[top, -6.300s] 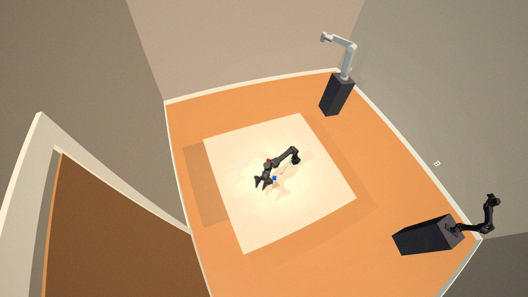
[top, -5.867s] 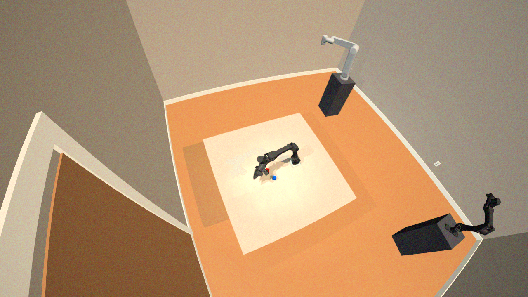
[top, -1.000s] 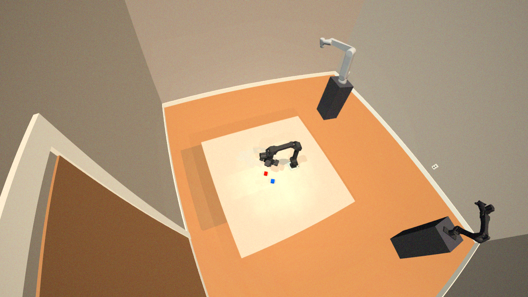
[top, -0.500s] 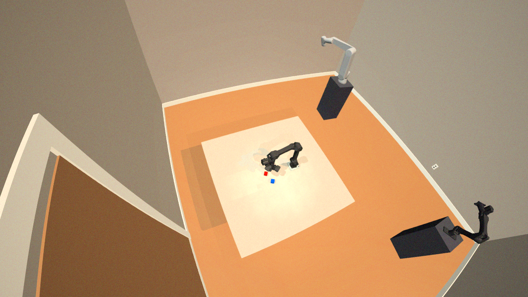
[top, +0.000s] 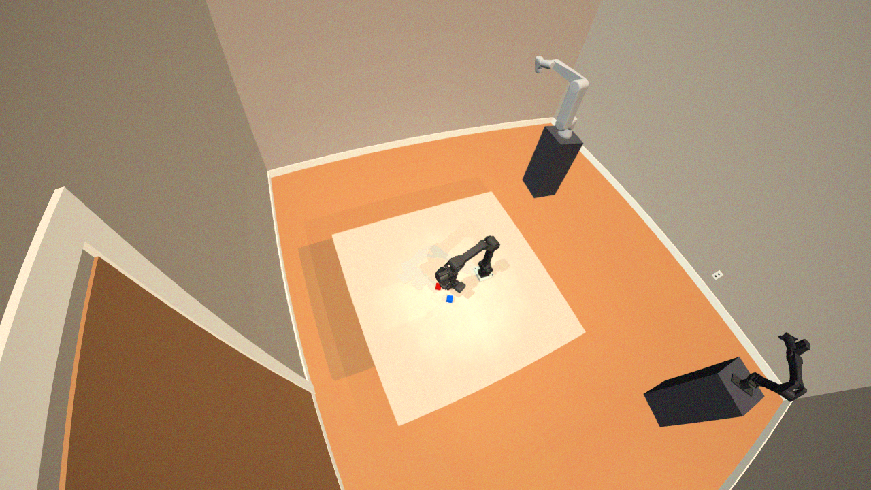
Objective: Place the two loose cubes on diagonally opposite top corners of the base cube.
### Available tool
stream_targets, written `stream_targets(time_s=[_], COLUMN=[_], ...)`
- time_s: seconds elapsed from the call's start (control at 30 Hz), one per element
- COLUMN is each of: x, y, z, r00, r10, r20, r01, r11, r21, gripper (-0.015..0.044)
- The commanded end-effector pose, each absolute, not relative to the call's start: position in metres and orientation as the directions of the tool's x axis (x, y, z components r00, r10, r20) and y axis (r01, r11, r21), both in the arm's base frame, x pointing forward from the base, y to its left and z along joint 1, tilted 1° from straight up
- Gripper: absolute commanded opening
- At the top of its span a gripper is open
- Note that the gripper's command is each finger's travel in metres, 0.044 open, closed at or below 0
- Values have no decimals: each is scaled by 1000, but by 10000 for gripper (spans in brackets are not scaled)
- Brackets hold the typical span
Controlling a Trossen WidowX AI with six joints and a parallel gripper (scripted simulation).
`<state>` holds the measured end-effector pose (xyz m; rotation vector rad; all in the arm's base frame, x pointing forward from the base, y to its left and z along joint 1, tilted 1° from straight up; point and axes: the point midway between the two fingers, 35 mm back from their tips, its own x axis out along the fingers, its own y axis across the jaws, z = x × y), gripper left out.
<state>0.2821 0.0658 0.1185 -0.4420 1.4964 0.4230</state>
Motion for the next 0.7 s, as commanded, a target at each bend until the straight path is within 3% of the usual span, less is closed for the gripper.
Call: stream_targets(time_s=[0.0,0.67], x=[277,263], y=[79,113], z=[114,106], r00=[31,30], r10=[-7,-4], r20=[-999,-1000], r01=[-475,-345], r11=[880,938], r21=[-21,-14], gripper=[105,105])
